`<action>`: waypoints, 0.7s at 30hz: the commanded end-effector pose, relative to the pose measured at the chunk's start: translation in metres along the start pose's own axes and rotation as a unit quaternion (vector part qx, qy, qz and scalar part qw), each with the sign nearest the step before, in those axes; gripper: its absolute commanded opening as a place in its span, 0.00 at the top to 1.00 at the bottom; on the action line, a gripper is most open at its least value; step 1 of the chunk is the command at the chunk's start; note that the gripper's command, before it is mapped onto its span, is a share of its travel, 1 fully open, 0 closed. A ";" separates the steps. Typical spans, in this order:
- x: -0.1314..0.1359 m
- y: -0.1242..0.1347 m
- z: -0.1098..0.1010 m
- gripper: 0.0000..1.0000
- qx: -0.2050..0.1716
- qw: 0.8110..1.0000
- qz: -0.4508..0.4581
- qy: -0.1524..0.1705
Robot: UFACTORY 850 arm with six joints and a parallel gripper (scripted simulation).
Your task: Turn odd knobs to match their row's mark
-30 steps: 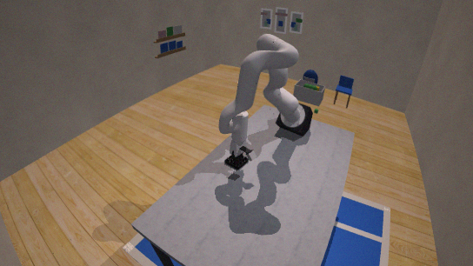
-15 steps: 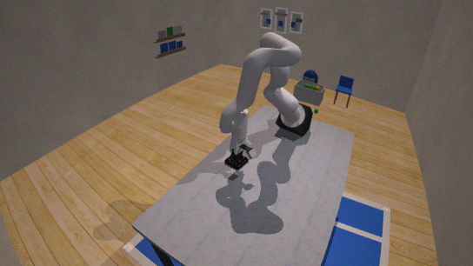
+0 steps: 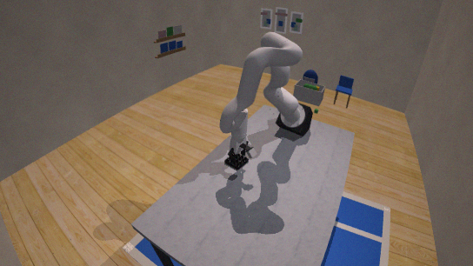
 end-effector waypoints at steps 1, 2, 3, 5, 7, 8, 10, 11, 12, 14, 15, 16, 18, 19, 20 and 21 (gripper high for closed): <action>0.001 0.000 -0.010 0.00 0.000 1.000 0.000 0.000; 0.001 0.000 -0.013 0.00 0.000 1.000 0.000 0.000; 0.001 0.000 -0.017 0.00 0.000 1.000 0.000 0.000; 0.001 0.000 -0.024 0.00 0.000 1.000 0.000 0.000; 0.001 0.000 -0.033 0.00 0.000 1.000 0.000 0.000; 0.001 0.000 -0.037 0.00 0.000 1.000 0.000 0.000; 0.001 0.000 -0.042 0.00 0.000 1.000 0.000 0.000; 0.001 0.000 -0.042 0.00 0.000 1.000 0.000 0.000; 0.001 0.000 -0.047 0.00 0.000 1.000 0.000 0.000; 0.001 0.000 -0.058 0.00 0.000 1.000 0.000 0.000; 0.001 0.000 -0.064 0.00 0.000 1.000 0.000 0.000; 0.001 0.000 -0.070 0.00 0.000 1.000 0.000 0.000; 0.001 0.000 -0.082 0.00 0.000 1.000 0.000 0.000; 0.001 0.000 -0.088 0.00 0.000 1.000 0.000 0.000; 0.001 0.000 -0.093 0.00 0.000 1.000 0.000 0.000; 0.001 0.000 -0.098 0.00 0.000 1.000 0.000 0.000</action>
Point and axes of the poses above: the point where the finger pads meet when closed, its own z axis out along the fingers, its own x axis across the jaws, y = z × x, the point moved 2 cm from there along -z, back along the fingers, and after that the axes turned 12 degrees about -z, right-handed, at the moved point
